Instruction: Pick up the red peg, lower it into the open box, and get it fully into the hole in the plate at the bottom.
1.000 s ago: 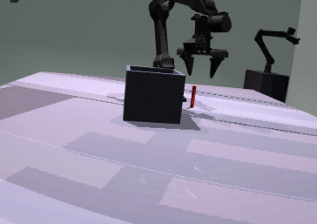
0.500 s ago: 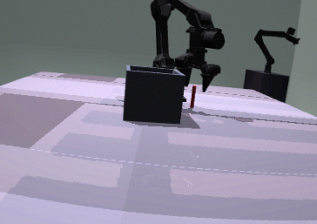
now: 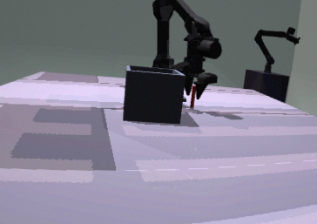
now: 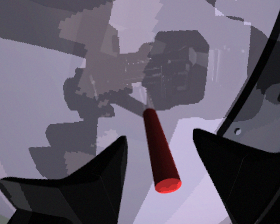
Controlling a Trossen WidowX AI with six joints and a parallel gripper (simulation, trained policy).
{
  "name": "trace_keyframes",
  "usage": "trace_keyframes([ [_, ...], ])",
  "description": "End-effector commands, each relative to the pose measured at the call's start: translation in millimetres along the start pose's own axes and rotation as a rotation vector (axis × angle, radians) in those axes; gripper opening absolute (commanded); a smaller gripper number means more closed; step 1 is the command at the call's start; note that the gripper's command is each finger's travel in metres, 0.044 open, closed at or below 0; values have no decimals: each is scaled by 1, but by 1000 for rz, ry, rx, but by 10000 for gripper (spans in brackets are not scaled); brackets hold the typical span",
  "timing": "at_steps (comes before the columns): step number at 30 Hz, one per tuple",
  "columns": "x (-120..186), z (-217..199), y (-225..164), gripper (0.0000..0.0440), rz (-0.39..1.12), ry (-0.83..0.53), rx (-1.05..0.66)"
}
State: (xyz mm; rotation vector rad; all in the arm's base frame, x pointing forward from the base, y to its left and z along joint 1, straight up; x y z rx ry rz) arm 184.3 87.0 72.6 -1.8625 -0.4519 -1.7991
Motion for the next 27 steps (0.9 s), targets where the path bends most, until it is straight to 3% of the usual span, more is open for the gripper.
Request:
trace_keyframes([
  [1, -3, 1, 1, 187, 10, 0, 2],
  [8, -1, 7, 3, 17, 27, 15, 23],
  [27, 83, 28, 13, 0, -14, 305, 65],
])
Point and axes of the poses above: the point midway between the two fingers, 35 mm back from their tips, its own x axis back along the fingers, its own z axis across the jaws, y = z × x, the point moved 1 cm from there along x, back along the fingers, and after that the axes turned 15 degrees about x, right-handed, at the moved point
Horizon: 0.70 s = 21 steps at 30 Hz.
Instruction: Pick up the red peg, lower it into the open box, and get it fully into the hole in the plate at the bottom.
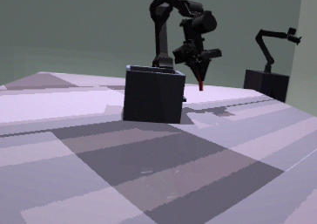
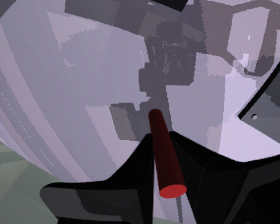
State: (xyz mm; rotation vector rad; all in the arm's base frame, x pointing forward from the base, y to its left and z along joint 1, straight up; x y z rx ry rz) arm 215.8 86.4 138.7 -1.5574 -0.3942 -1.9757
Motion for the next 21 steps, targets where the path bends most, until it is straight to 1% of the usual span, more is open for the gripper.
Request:
trace_keyframes([
  [1, 20, 7, 5, 0, -28, 51, 15],
  [7, 55, 10, 18, 0, -100, 107, 19],
  [12, 79, 8, 33, 0, -164, 123, 9],
  [16, 91, 4, 46, 0, -206, 114, -8],
  [21, 97, -5, 61, 0, -238, 82, -38],
])
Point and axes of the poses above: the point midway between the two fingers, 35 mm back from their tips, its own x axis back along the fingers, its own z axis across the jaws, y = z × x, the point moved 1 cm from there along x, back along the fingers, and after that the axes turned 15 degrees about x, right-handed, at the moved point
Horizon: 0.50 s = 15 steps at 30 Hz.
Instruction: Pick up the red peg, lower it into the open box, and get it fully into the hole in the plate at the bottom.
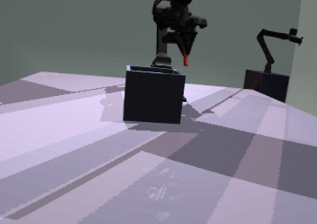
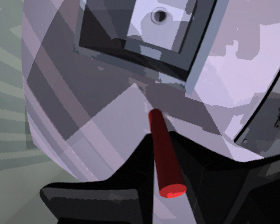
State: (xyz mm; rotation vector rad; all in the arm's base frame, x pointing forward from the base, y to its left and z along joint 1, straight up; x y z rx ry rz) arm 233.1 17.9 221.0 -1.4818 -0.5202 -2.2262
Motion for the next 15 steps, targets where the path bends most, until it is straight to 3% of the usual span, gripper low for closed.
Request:
trace_keyframes([
  [1, 2, -4, 11, 0, -19, -24, -11],
  [15, 0, -20, 51, 0, -40, -95, -69],
])
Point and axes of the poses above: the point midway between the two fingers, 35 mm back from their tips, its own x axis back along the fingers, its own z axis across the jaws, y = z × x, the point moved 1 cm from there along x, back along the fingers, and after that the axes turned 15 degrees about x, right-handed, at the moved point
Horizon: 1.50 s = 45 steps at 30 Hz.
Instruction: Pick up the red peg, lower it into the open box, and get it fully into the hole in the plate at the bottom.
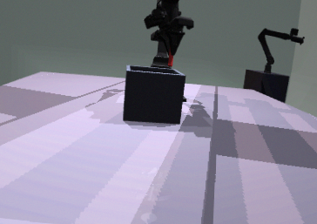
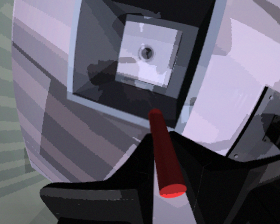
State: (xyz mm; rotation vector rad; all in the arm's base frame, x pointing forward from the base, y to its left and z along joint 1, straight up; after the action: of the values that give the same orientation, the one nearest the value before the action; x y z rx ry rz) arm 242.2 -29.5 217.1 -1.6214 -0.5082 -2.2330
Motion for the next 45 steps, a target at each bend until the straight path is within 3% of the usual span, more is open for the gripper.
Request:
trace_keyframes([
  [1, 0, -1, 10, 0, -4, -11, -6],
  [22, -36, -14, 56, 0, 36, -62, -36],
  [45, -92, -12, 68, 0, 113, -47, 42],
])
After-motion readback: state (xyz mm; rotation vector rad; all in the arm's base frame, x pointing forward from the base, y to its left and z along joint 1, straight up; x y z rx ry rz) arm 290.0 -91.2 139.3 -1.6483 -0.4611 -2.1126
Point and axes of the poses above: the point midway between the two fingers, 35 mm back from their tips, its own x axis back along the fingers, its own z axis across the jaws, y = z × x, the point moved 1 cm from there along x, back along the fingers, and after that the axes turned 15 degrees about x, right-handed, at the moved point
